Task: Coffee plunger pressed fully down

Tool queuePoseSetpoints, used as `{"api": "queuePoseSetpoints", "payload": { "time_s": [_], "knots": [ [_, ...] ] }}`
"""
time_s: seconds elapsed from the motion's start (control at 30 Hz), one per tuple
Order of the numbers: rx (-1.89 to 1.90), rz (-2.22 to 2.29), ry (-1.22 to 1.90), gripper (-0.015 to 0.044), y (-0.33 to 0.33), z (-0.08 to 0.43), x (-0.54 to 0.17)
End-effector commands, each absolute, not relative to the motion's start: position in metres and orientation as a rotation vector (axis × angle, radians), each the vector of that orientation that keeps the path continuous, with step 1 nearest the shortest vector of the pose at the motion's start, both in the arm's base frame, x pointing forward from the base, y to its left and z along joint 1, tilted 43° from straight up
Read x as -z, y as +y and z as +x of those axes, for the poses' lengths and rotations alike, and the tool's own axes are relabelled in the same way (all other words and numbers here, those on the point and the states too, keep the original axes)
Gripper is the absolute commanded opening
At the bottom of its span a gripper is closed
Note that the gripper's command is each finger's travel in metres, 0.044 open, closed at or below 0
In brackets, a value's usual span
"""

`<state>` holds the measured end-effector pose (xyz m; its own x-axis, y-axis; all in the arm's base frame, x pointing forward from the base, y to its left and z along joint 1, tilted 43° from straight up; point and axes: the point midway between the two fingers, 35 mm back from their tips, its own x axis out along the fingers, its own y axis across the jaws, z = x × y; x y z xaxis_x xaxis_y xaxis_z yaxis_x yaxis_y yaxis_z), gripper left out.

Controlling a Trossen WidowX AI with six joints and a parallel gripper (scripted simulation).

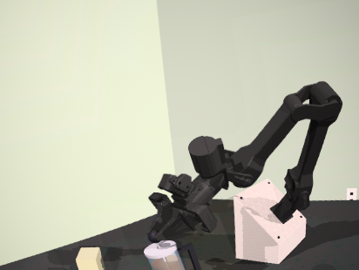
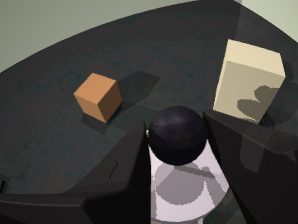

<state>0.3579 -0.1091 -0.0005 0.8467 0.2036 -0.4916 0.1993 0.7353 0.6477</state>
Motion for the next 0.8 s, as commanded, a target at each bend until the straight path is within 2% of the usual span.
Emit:
{"api": "queuePoseSetpoints", "payload": {
  "time_s": [0.0,0.5,0.77],
  "knots": [
    [-0.007,0.764,0.587,0.0114,-0.1065,0.3579,0.0034],
    [-0.003,0.757,0.576,0.0114,-0.1094,0.3588,0.0009],
    [-0.003,0.757,0.576,0.0324,-0.1094,0.3588,0.0009]
  ]
}}
